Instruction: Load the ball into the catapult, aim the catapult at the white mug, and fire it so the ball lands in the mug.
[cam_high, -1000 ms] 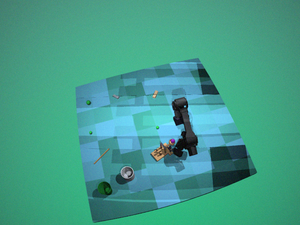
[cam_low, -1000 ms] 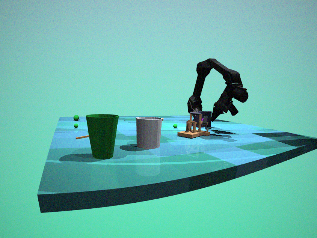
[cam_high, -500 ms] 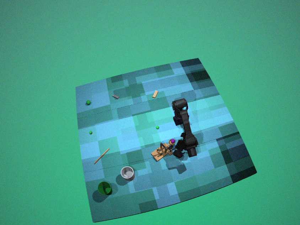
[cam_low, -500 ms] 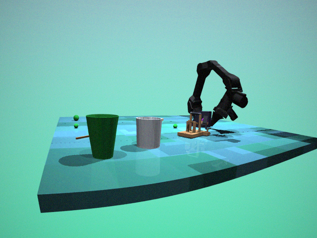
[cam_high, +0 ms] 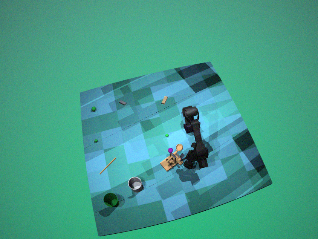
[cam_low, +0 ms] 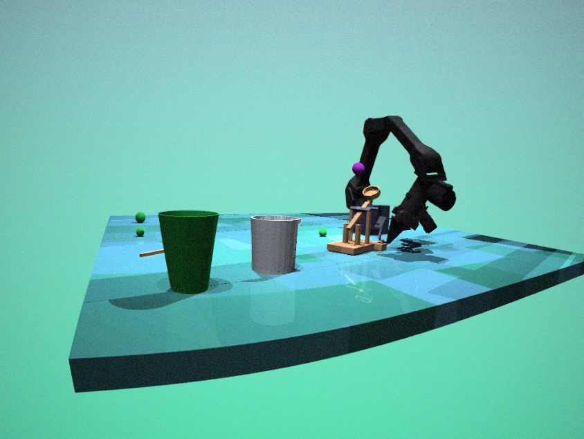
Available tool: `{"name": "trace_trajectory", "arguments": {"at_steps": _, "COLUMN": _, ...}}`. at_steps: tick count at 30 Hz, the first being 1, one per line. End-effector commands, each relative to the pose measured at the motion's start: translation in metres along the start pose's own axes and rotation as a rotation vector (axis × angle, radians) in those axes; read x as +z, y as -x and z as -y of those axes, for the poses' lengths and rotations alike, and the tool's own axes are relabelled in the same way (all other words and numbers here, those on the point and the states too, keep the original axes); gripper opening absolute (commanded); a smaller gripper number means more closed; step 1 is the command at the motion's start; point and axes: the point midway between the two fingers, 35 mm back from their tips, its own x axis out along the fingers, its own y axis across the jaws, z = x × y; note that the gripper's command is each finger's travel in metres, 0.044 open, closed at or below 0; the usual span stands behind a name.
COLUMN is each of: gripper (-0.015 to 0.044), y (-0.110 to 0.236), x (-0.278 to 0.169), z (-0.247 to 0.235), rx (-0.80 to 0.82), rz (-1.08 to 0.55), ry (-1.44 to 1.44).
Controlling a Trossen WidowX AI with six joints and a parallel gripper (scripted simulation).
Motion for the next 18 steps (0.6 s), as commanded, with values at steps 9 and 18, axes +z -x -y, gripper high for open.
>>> {"name": "trace_trajectory", "arguments": {"at_steps": 9, "gripper": 0.0000, "y": 0.077, "x": -0.004, "z": 0.018, "rx": -0.215, "rz": -0.229, "ry": 0.034}}
{"name": "trace_trajectory", "arguments": {"at_steps": 18, "gripper": 0.0053, "y": 0.115, "x": -0.003, "z": 0.019, "rx": -0.317, "rz": -0.308, "ry": 0.040}}
